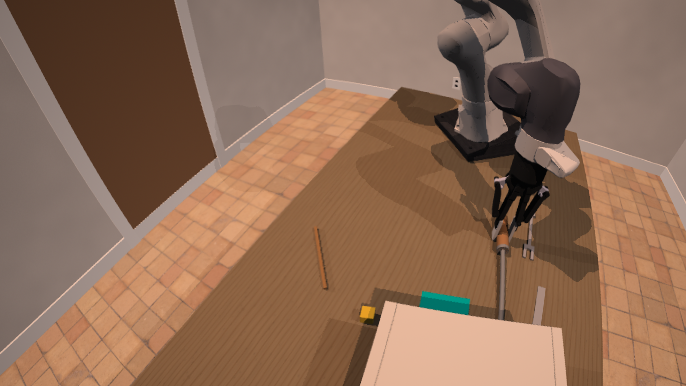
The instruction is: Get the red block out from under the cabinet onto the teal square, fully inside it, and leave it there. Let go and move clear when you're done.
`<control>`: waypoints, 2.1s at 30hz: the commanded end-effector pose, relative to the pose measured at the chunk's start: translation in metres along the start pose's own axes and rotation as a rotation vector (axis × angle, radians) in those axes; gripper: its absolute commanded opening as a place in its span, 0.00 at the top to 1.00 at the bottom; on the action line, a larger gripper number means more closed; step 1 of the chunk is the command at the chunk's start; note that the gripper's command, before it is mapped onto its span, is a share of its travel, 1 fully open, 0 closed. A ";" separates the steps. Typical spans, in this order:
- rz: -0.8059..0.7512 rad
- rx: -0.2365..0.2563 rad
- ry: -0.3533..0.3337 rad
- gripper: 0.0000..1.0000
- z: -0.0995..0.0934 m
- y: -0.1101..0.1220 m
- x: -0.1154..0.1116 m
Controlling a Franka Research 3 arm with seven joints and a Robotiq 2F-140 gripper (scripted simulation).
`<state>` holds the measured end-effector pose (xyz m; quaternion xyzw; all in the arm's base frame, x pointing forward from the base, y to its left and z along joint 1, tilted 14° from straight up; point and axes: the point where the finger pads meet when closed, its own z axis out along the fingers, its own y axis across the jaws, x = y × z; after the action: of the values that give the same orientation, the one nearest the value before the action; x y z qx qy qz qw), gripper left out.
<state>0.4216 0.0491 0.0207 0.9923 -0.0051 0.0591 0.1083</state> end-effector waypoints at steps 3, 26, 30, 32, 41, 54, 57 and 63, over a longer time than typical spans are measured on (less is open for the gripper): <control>-0.007 0.002 0.003 1.00 -0.001 -0.002 0.002; -0.007 0.002 0.003 1.00 -0.001 -0.002 0.002; -0.007 0.002 0.003 1.00 -0.001 -0.002 0.002; -0.007 0.002 0.003 1.00 -0.001 -0.002 0.002; -0.007 0.002 0.003 1.00 -0.001 -0.002 0.004; -0.008 0.002 0.003 1.00 -0.001 -0.002 0.012; -0.008 0.002 0.003 1.00 -0.001 -0.002 0.016; -0.008 0.002 0.003 1.00 -0.001 -0.002 0.026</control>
<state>0.4411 0.0500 0.0229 0.9921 -0.0106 0.0611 0.1093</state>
